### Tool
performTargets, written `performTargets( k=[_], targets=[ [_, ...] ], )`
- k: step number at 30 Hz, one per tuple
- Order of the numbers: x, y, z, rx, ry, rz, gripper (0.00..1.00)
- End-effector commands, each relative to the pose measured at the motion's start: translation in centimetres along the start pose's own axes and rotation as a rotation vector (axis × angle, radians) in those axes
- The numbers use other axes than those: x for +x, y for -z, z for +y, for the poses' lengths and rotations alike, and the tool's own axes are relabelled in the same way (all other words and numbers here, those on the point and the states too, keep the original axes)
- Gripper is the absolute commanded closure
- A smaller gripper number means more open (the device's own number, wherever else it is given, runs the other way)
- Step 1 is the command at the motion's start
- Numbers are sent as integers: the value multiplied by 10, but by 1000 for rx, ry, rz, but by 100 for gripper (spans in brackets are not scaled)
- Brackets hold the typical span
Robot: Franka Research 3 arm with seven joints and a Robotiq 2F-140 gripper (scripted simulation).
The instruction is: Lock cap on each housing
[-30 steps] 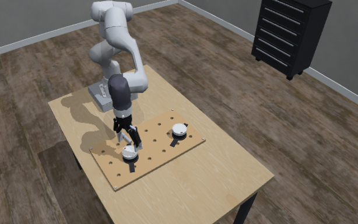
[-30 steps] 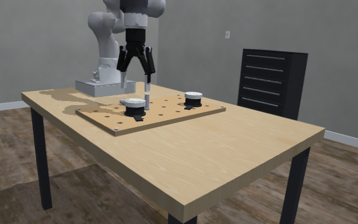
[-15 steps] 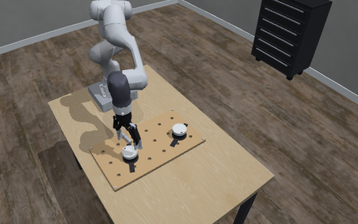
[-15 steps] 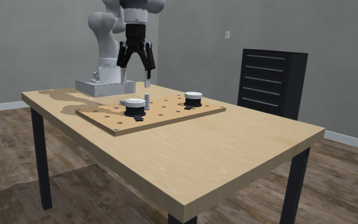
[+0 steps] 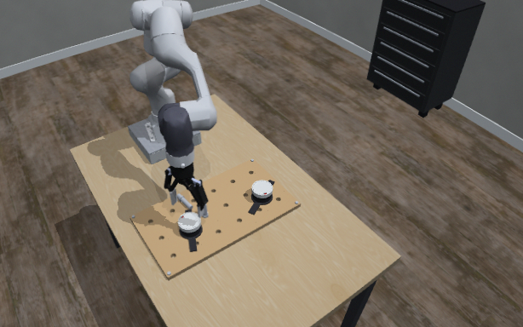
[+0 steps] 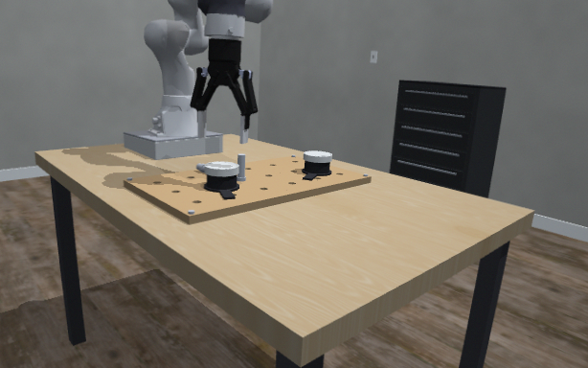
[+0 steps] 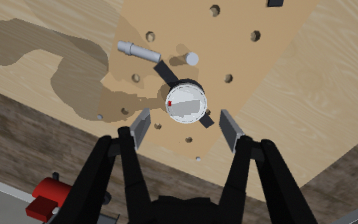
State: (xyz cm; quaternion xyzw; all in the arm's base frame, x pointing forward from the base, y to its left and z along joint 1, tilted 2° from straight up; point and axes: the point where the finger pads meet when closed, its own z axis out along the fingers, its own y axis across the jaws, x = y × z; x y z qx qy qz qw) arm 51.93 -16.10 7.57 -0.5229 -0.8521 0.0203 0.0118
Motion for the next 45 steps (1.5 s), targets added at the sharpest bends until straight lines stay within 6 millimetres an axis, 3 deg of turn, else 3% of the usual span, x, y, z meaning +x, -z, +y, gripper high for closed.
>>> performTargets(
  k=[1, 32, 45],
  targets=[
    [-2, 1, 0, -8, 248, 5, 22],
    [-4, 2, 2, -13, 1107, 1, 22],
    [-4, 2, 2, -14, 1116, 2, 22]
  ],
)
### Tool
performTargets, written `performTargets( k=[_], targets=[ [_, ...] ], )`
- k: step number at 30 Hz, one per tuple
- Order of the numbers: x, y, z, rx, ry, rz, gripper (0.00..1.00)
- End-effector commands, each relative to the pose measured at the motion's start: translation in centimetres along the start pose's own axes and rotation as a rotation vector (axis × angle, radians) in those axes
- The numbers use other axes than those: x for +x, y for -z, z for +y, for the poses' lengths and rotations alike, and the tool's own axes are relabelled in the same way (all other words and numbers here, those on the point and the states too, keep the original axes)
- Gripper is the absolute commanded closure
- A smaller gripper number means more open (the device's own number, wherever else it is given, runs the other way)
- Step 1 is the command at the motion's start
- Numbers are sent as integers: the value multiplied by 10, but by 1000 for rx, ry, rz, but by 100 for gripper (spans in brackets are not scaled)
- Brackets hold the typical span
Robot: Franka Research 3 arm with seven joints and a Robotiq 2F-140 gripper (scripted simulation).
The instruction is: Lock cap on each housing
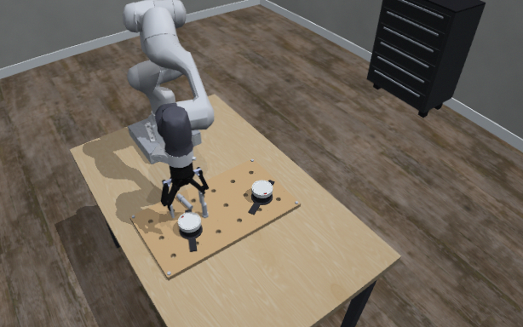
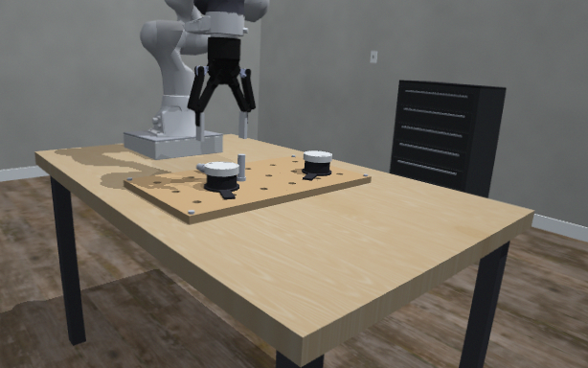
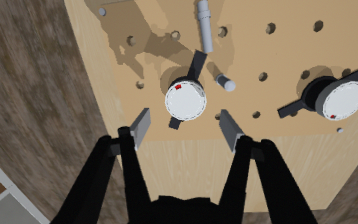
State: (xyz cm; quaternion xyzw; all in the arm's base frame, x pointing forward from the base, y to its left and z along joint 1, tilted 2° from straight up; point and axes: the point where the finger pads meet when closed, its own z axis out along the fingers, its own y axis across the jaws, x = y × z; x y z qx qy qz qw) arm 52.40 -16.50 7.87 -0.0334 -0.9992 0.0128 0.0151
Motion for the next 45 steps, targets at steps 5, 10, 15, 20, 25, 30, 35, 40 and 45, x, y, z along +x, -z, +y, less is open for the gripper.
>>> performTargets(
  k=[5, 10, 15, 20, 25, 30, 35, 40, 45],
  targets=[
    [1, -1, 1, -15, 82, 5, 22],
    [1, -1, 1, -15, 83, 5, 22],
    [1, -3, 1, -15, 83, 5, 22],
    [1, -6, 1, -15, 83, 5, 22],
    [1, -8, 1, -15, 83, 5, 22],
    [1, -13, 1, -15, 83, 5, 22],
    [1, -18, 1, -15, 83, 5, 22],
    [1, -25, 1, -15, 83, 5, 22],
    [1, -29, 1, -15, 83, 5, 22]
  ],
)
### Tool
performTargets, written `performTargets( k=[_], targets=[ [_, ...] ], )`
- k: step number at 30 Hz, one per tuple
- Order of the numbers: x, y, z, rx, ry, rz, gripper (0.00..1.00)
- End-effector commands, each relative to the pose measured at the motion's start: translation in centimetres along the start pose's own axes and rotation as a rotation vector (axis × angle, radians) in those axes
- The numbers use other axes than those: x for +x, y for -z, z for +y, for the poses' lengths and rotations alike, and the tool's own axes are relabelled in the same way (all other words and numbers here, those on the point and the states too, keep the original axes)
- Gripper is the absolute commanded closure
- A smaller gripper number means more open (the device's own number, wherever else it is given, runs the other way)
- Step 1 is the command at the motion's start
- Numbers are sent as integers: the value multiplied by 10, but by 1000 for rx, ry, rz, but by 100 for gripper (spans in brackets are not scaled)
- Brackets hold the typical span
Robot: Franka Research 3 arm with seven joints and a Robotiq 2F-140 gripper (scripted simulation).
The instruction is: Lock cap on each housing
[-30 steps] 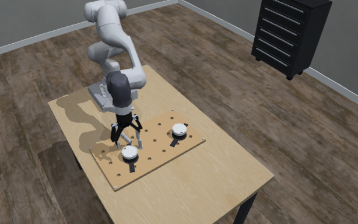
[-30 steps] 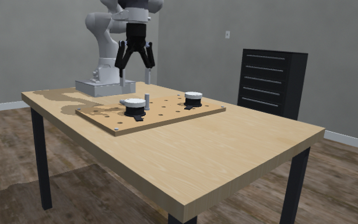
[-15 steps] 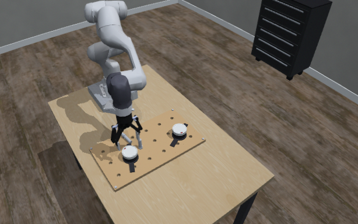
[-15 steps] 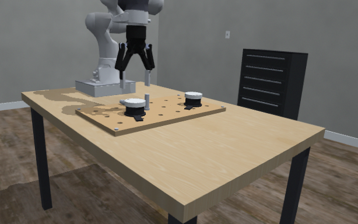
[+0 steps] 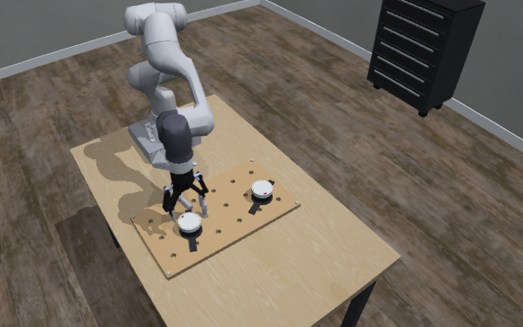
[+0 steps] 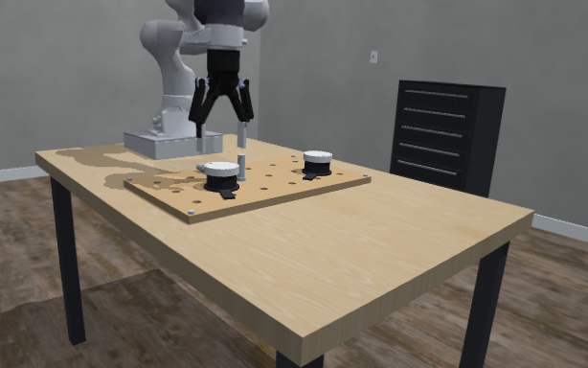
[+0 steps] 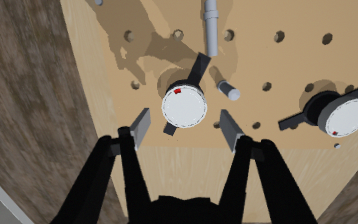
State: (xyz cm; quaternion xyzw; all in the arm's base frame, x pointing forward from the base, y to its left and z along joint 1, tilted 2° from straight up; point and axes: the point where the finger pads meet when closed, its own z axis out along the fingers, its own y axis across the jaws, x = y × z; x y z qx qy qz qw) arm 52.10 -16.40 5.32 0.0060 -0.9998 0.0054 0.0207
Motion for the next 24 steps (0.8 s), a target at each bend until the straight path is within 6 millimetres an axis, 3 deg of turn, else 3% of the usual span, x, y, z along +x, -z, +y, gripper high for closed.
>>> performTargets(
  k=[1, 24],
  targets=[
    [-1, -5, 0, -2, 4, -5, 22],
    [-2, -33, -1, -2, 4, -5, 22]
  ],
)
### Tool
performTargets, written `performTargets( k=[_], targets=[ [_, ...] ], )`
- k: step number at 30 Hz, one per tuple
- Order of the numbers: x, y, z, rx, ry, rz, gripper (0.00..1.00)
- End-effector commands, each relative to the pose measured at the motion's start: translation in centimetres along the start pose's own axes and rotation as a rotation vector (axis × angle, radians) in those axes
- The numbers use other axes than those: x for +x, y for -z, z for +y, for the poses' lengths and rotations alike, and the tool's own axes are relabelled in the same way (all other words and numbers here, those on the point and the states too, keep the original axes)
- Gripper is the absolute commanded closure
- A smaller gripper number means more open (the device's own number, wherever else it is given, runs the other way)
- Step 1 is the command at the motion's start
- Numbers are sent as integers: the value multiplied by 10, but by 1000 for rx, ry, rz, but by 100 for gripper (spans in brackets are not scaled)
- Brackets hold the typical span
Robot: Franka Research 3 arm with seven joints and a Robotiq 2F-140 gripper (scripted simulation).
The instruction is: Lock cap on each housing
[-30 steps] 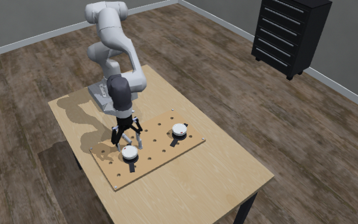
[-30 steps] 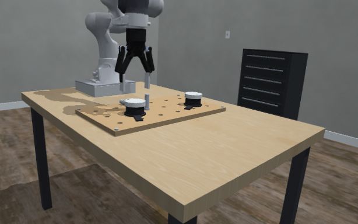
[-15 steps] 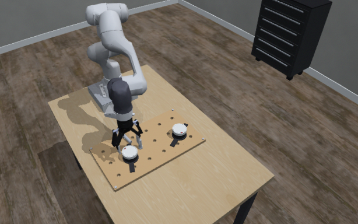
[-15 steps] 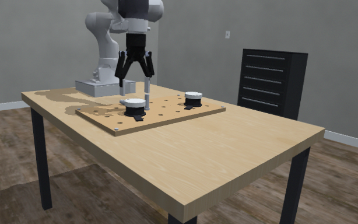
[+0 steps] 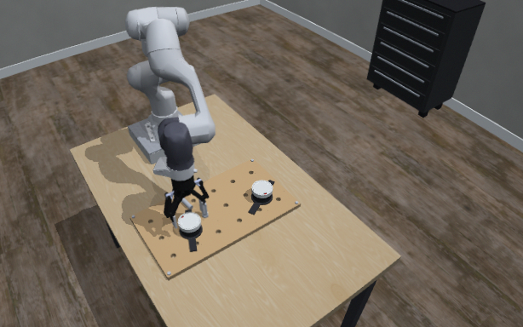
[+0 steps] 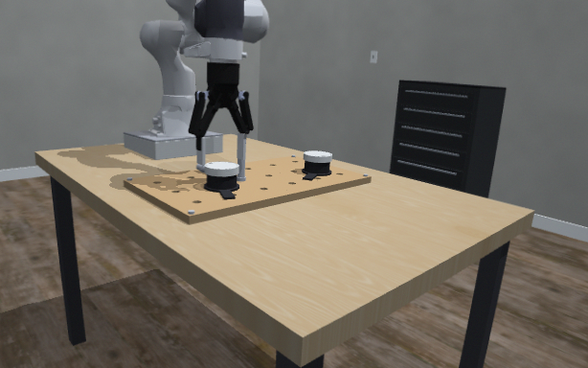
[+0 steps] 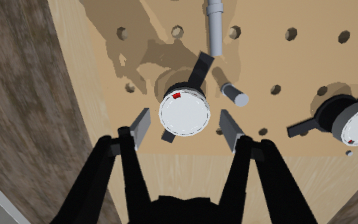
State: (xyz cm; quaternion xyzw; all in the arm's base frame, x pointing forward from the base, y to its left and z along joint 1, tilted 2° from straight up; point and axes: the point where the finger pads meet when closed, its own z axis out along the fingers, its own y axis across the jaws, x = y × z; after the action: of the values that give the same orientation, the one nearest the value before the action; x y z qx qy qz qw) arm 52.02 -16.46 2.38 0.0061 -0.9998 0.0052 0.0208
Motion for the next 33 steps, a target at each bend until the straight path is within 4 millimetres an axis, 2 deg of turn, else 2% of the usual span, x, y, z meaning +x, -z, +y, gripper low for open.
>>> performTargets(
  k=[1, 33],
  targets=[
    [-1, -5, -1, -1, 4, -6, 22],
    [-1, -15, -1, -1, 4, -6, 22]
  ],
)
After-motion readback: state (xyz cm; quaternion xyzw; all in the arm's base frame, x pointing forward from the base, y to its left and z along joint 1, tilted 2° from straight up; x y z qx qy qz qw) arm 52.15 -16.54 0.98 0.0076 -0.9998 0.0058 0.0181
